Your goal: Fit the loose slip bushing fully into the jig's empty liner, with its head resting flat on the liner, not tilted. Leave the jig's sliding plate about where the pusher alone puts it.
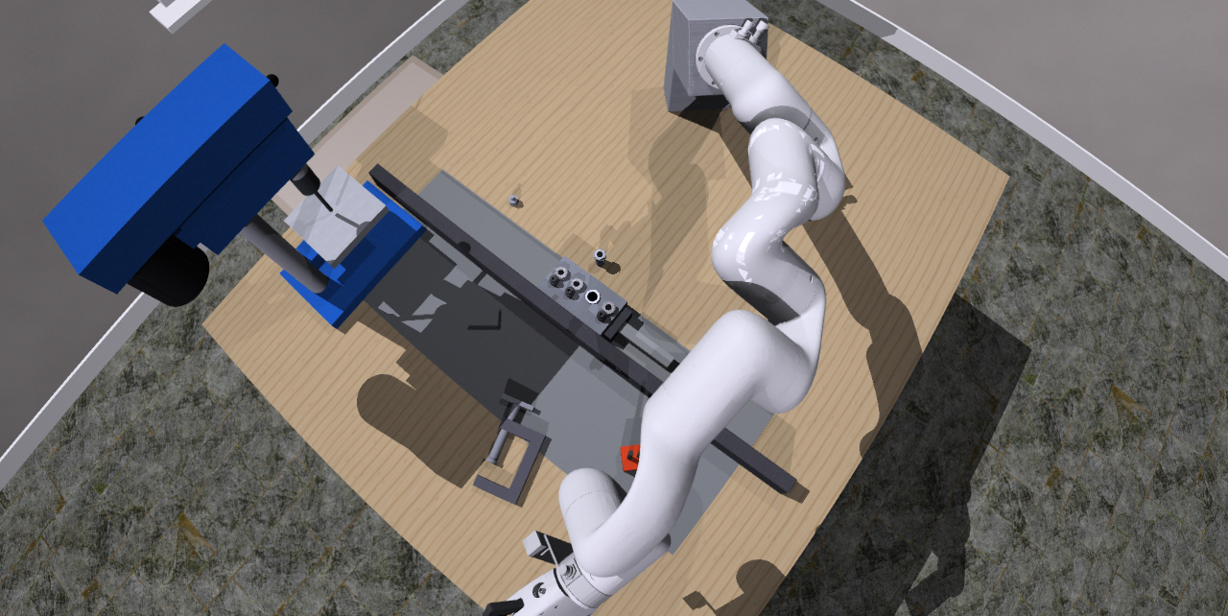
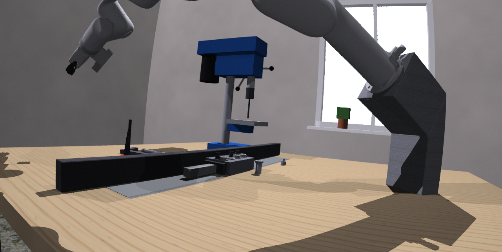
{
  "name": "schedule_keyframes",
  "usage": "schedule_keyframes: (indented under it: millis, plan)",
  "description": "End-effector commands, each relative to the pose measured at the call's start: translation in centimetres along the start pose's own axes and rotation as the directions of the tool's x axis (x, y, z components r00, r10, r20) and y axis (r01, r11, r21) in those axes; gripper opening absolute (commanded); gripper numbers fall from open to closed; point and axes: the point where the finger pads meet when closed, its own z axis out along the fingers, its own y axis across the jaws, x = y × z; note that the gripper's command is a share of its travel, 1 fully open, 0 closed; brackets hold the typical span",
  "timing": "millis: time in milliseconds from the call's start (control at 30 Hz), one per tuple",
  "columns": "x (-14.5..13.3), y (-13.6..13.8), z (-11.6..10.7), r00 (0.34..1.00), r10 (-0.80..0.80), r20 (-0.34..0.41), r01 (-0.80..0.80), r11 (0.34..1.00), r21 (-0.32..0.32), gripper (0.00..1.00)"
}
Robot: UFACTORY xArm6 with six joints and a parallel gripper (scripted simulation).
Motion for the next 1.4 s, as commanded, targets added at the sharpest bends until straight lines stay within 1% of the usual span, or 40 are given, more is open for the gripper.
schedule_keyframes:
  millis: [0, 567, 633, 667, 733, 767, 800, 867, 900, 933, 967, 1000, 1033, 1100, 1133, 1267, 1300, 1333, 1367]
  plan:
    - [-0.3, -0.2, -0.1, 1.0, 0.001, 0.004, -0.001, 1.0, 0.002, 1.0]
    - [-0.3, -0.2, -0.1, 1.0, 0.001, 0.004, -0.001, 1.0, 0.002, 1.0]
    - [0.2, -0.1, 0.0, 1.0, -0.004, -0.003, 0.004, 1.0, -0.002, 1.0]
    - [0.9, -0.1, 0.1, 1.0, -0.009, -0.013, 0.009, 1.0, -0.007, 1.0]
    - [3.4, 0.0, 0.4, 0.998, -0.029, -0.048, 0.027, 0.999, -0.027, 1.0]
    - [5.3, 0.1, 0.5, 0.996, -0.043, -0.074, 0.04, 0.998, -0.043, 1.0]
    - [7.7, 0.1, 0.6, 0.993, -0.06, -0.107, 0.053, 0.997, -0.063, 1.0]
    - [10.8, 0.2, 0.4, 0.977, -0.099, -0.189, 0.077, 0.99, -0.117, 1.0]
    - [12.1, 0.2, 0.4, 0.977, -0.099, -0.189, 0.077, 0.99, -0.117, 1.0]
    - [13.8, 0.2, 0.2, 0.964, -0.119, -0.238, 0.084, 0.985, -0.151, 1.0]
    - [15.3, 0.1, 0.2, 0.964, -0.119, -0.238, 0.084, 0.985, -0.151, 1.0]
    - [17.1, 0.1, -0.1, 0.947, -0.138, -0.291, 0.085, 0.979, -0.188, 1.0]
    - [18.5, 0.0, -0.3, 0.947, -0.138, -0.291, 0.085, 0.979, -0.188, 1.0]
    - [18.5, 0.0, -0.3, 0.947, -0.138, -0.291, 0.085, 0.979, -0.188, 1.0]
    - [21.5, -0.2, -0.8, 0.947, -0.138, -0.291, 0.085, 0.979, -0.188, 1.0]
    - [21.5, -0.2, -0.8, 0.947, -0.138, -0.291, 0.085, 0.979, -0.188, 1.0]
    - [25.7, -0.4, -1.9, 0.925, -0.156, -0.347, 0.079, 0.971, -0.227, 1.0]
    - [28.0, -0.5, -2.8, 0.899, -0.17, -0.404, 0.062, 0.962, -0.267, 1.0]
    - [28.8, -0.4, -3.4, 0.868, -0.181, -0.462, 0.036, 0.952, -0.305, 1.0]
